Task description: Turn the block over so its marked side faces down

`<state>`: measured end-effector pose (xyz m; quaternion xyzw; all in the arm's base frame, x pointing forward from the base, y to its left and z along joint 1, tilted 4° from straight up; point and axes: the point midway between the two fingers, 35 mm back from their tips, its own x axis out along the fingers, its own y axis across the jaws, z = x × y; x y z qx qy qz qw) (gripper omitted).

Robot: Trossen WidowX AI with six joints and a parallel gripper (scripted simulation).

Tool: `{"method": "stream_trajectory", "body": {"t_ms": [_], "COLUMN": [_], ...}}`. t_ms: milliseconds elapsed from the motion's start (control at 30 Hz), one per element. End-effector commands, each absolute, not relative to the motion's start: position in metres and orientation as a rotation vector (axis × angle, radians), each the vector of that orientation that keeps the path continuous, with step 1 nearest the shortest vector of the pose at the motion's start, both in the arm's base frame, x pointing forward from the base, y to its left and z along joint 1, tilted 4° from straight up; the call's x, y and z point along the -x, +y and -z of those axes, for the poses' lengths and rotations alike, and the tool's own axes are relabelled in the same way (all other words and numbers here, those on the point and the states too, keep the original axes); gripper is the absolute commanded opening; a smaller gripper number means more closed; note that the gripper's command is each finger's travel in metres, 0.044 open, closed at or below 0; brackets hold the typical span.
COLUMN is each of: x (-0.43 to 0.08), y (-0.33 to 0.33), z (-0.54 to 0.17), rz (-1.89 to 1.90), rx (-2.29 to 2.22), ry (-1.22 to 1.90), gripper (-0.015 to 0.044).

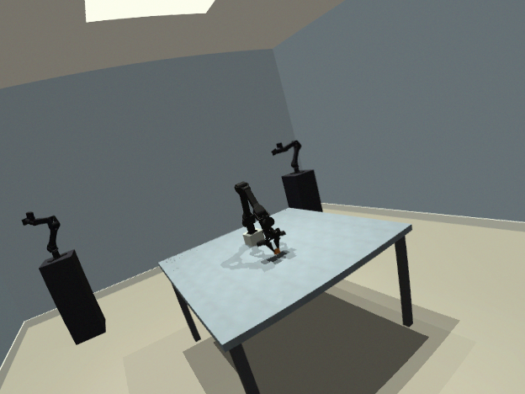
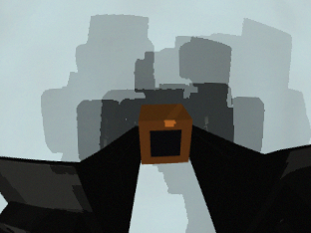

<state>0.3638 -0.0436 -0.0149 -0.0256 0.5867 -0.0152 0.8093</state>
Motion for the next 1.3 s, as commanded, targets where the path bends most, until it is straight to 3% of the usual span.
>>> {"method": "stream_trajectory", "body": {"t_ms": [0,1267], "x": [-0.362,-0.366], "y": [-0.043,-0.046], "z": [0.015,0.047], "rz": [0.023,0.008], "rx": [0.058,0.056], "ry": [1.199,0.706], "gripper": [0.0000,0.0000]}}
